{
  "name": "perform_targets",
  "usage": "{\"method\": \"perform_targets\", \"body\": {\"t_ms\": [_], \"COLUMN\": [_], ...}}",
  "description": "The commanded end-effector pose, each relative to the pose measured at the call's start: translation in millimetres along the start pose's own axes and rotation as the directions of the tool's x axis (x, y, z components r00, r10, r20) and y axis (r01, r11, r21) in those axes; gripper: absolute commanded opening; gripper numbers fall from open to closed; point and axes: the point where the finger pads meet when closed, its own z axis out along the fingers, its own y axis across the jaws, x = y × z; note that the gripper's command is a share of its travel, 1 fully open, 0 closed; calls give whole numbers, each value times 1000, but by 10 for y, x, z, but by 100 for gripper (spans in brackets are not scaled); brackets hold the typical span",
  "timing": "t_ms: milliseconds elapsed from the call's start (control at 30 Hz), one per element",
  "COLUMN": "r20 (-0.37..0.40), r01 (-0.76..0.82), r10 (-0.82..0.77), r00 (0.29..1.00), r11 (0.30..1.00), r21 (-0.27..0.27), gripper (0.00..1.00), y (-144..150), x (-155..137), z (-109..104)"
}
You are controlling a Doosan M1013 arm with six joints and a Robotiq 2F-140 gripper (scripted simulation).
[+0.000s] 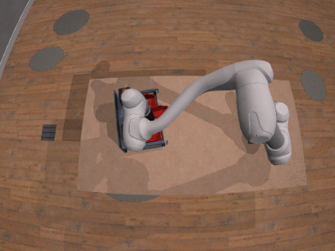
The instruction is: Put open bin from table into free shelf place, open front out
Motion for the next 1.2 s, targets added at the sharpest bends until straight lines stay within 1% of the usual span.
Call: {"method": "perform_targets", "body": {"t_ms": [0,667,1167], "r20": [-8,-31,-35], "r01": [1,1,1], "r10": [-1,-1,-1], "r00": [1000,1000,999], "r11": [1000,1000,1000], "r21": [7,9,10], "gripper": [0,0,0], "y": [-20,-13,-12], "x": [18,113,130], "z": [36,22,19]}}
